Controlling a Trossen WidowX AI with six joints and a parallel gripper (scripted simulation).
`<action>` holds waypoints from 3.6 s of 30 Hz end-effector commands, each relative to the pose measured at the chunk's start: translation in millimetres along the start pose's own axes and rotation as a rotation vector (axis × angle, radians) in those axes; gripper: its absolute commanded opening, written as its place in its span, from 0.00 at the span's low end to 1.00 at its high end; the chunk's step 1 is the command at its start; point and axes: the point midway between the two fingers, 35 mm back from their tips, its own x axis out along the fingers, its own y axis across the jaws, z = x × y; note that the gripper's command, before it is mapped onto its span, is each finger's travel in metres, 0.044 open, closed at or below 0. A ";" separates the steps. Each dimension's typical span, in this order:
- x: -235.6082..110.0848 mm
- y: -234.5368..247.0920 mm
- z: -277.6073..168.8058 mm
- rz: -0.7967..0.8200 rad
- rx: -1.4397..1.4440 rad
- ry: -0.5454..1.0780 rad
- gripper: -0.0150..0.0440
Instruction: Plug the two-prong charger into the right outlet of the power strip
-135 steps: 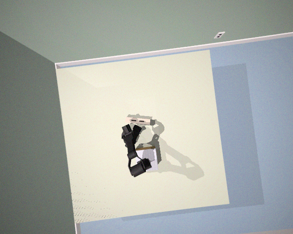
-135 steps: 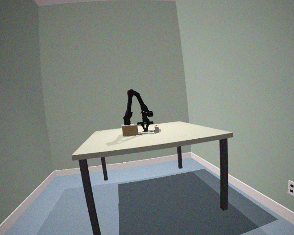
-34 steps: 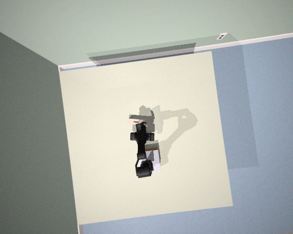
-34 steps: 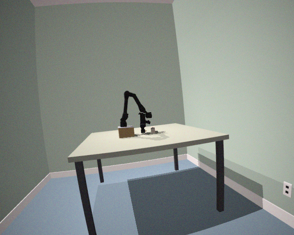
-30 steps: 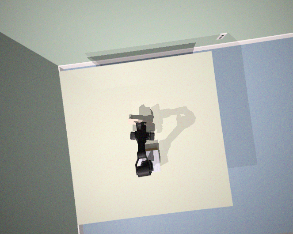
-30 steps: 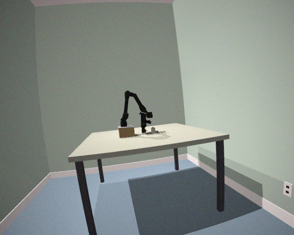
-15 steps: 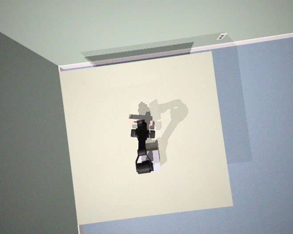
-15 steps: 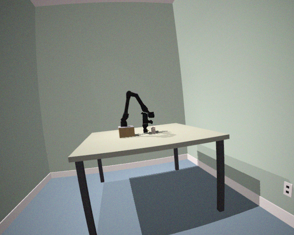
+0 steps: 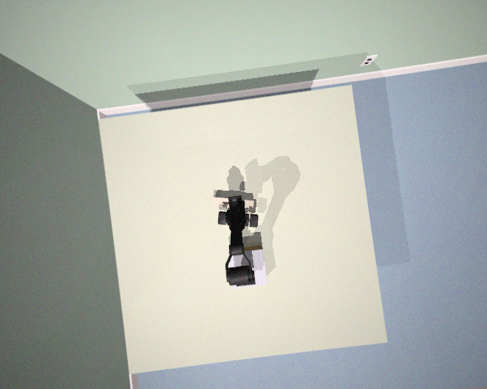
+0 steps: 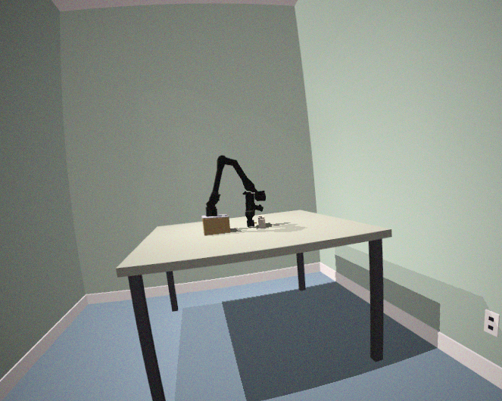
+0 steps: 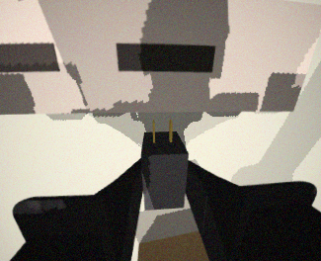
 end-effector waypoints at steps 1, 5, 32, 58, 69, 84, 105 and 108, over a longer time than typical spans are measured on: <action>-0.9 1.0 2.1 0.005 0.007 -0.003 0.25; -1.1 1.2 2.1 0.005 0.007 -0.003 0.25; -1.9 1.9 6.6 0.005 0.007 -0.003 0.25; -2.3 1.8 10.6 0.005 0.007 -0.004 0.25; -2.0 1.7 10.6 0.005 0.007 -0.004 0.25; -2.1 1.7 12.5 0.005 0.007 -0.004 0.25; -2.5 1.8 15.4 0.005 0.007 -0.004 0.25; -2.7 1.8 16.1 0.005 0.007 -0.004 0.25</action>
